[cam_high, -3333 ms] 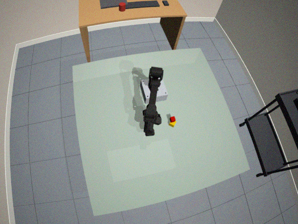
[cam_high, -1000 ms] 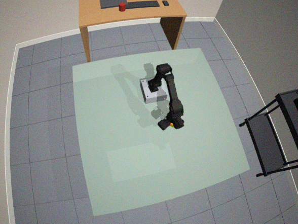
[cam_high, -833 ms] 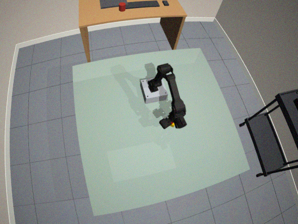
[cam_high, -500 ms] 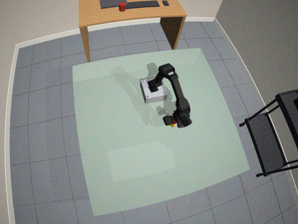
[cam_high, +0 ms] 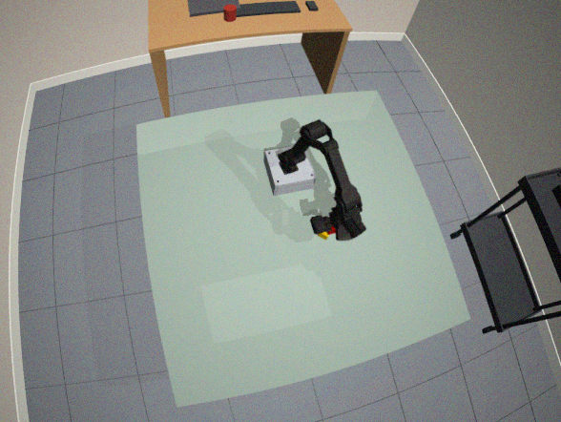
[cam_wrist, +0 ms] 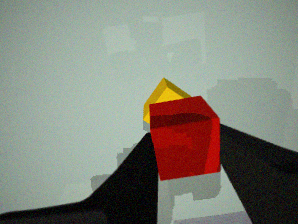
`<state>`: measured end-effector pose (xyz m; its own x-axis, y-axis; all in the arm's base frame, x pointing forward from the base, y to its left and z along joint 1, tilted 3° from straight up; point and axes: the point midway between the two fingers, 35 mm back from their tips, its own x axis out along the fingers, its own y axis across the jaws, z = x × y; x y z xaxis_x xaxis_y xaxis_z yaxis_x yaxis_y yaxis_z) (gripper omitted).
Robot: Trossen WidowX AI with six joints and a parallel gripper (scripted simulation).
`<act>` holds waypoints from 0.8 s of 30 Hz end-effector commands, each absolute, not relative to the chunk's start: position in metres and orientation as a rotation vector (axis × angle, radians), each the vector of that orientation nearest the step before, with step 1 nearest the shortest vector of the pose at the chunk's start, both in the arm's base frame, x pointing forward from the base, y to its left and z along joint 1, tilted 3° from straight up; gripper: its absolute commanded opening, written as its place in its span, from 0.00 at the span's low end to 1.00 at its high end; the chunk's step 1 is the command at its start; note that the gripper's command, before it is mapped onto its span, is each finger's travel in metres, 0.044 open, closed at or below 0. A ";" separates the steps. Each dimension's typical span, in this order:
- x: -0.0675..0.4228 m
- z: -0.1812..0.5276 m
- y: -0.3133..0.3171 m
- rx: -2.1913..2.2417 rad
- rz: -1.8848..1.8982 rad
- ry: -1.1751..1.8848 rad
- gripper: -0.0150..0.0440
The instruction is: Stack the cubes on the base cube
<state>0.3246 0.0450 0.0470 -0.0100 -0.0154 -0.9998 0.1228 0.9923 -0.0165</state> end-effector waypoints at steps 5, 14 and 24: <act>0.323 0.027 0.045 0.084 -0.112 1.578 0.43; 0.323 0.027 0.045 0.084 -0.112 1.578 0.43; 0.324 0.003 0.044 0.089 -0.112 1.580 0.43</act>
